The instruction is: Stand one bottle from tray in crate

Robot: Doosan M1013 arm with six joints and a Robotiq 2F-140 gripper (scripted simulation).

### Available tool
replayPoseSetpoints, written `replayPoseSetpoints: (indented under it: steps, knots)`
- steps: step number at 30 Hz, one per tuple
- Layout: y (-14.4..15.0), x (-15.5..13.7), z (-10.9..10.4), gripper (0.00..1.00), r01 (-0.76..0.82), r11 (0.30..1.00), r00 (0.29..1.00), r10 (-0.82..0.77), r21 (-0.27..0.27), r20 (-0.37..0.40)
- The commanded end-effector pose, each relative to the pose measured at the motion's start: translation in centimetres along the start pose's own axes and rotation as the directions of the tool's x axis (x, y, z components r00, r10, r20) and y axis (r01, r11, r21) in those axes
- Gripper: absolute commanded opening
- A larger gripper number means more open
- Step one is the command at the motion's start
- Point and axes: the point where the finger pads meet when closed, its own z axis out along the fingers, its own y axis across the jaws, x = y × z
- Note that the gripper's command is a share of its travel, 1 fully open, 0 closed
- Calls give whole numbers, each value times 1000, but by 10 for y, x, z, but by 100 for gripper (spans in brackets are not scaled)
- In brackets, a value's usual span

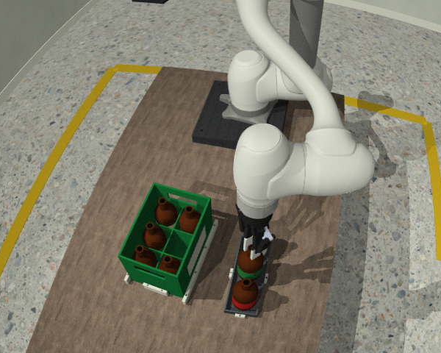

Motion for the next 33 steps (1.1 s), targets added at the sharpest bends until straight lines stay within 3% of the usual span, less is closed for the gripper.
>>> replayPoseSetpoints:
  steps: [1, 33]
  knots:
    - [0, 0, -1, 0, 0, 1000, 1000, 0, 0, 0]
    - [0, 0, -29, 0, 0, 1000, 1000, 0, 0, 0]
